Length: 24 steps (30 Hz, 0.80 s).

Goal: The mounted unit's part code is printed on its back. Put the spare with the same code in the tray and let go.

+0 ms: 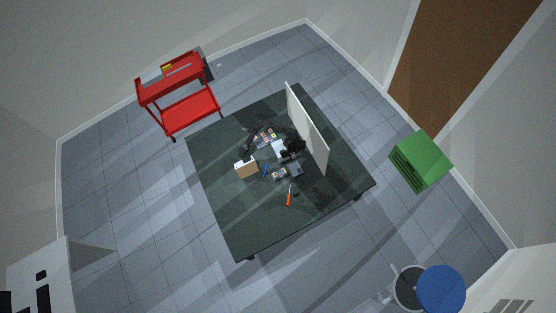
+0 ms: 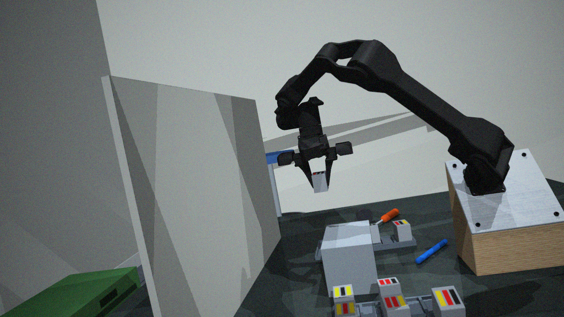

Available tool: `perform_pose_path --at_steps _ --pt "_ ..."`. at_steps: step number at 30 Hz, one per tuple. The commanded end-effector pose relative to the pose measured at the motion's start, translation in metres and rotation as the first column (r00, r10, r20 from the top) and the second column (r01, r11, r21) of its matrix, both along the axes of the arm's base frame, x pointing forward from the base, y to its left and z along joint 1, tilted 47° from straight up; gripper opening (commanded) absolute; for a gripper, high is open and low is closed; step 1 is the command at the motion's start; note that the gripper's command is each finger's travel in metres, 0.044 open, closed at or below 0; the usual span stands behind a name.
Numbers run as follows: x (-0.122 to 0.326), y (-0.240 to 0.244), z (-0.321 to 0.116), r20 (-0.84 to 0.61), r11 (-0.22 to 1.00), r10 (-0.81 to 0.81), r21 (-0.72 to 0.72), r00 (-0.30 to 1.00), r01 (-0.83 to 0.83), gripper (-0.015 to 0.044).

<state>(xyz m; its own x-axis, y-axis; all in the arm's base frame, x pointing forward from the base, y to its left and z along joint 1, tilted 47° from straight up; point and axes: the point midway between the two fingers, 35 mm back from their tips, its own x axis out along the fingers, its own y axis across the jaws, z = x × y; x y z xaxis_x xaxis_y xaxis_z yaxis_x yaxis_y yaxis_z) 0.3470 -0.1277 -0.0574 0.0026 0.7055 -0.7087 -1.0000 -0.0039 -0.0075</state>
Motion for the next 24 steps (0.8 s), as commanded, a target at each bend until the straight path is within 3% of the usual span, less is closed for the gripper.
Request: perform_pose_path --at_steps 1,24 --pt "-0.003 -0.013 -0.022 0.009 1.0 0.006 0.007 1.0 -0.006 0.0" --pt "-0.001 -0.008 -0.051 0.018 1.0 0.012 0.014 1.0 -0.012 0.0"
